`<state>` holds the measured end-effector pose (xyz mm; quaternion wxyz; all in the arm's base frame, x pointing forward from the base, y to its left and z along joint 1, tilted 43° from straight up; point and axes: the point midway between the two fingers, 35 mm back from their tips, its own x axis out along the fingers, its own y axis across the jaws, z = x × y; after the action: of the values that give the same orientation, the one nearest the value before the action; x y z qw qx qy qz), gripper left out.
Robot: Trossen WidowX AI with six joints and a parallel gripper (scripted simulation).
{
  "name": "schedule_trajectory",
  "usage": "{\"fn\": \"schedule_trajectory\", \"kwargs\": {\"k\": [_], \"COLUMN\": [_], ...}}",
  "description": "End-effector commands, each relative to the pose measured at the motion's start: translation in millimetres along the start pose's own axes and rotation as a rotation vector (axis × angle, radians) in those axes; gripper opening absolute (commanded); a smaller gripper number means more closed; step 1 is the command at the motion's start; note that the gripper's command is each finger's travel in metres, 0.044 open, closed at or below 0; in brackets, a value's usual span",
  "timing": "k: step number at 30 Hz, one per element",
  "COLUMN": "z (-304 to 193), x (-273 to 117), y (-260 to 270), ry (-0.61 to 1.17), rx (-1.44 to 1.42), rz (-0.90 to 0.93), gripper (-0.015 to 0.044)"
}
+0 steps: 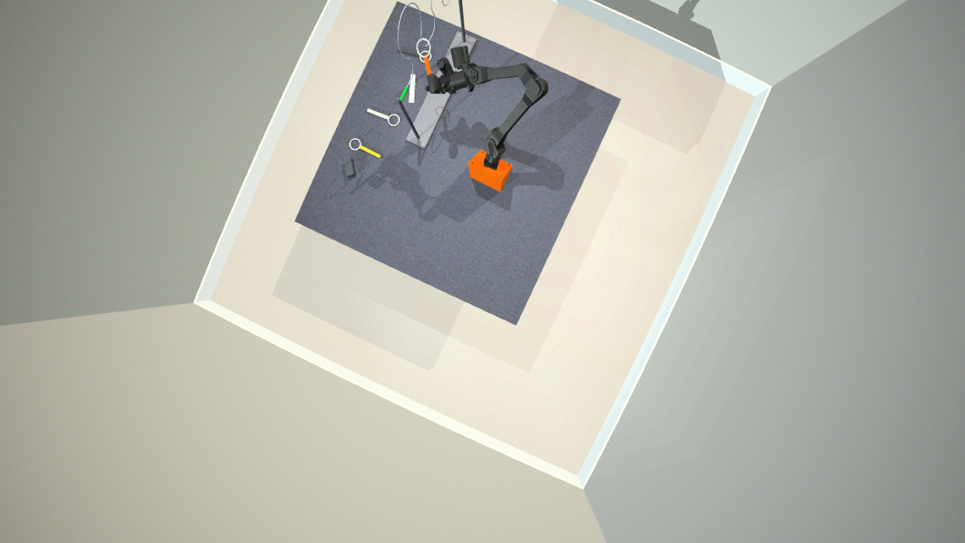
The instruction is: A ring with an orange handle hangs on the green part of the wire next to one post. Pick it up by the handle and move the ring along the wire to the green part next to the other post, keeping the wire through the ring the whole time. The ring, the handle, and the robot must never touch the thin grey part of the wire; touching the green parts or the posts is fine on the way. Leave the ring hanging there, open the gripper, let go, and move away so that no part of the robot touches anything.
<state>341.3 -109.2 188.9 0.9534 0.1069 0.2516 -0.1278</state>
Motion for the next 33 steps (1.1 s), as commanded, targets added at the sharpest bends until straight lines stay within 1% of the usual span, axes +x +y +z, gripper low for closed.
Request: {"fn": "schedule_trajectory", "kwargs": {"k": [1, 15, 33], "z": [6, 15, 36], "x": [-5, -16, -33], "y": [20, 61, 98], "ry": [0.003, 0.034, 0.067], "rx": [0.106, 0.349, 0.604], "rz": [0.065, 0.201, 0.343], "gripper": [-0.015, -0.015, -0.015]}}
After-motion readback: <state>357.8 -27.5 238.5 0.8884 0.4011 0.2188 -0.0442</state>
